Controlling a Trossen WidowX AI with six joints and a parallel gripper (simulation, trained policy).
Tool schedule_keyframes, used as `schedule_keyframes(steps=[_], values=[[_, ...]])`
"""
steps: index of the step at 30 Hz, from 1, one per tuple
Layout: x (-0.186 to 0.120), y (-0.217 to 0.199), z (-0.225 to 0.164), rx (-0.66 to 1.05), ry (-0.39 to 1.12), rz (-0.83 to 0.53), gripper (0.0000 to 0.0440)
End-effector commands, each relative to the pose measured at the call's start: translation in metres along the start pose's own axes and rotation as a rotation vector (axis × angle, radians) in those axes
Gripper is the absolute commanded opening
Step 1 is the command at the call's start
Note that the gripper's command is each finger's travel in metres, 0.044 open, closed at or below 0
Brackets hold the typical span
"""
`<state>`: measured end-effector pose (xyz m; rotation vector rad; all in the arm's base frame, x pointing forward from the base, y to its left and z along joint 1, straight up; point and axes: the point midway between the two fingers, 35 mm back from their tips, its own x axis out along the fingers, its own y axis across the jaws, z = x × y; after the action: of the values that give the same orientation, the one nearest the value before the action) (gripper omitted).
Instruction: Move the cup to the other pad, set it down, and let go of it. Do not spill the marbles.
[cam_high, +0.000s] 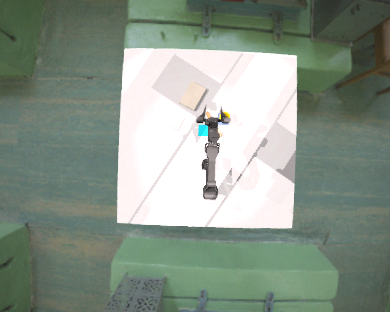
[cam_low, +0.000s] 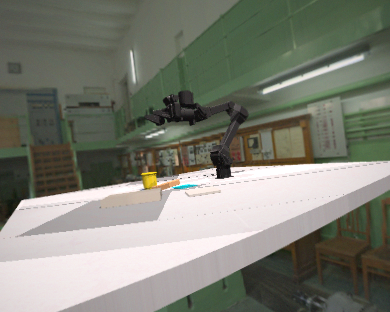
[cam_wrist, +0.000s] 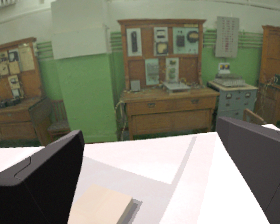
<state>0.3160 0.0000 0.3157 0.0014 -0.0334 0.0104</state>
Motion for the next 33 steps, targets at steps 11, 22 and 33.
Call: schedule_keyframes(steps=[11, 22, 33], values=[[0.007, -0.001, -0.006, 0.035, 0.095, -0.033, 0.0112], [0.019, 0.013, -0.018, 0.095, 0.241, -0.009, 0.0126], [0.03, 0.026, -0.03, 0.161, 0.394, -0.001, 0.0158]])
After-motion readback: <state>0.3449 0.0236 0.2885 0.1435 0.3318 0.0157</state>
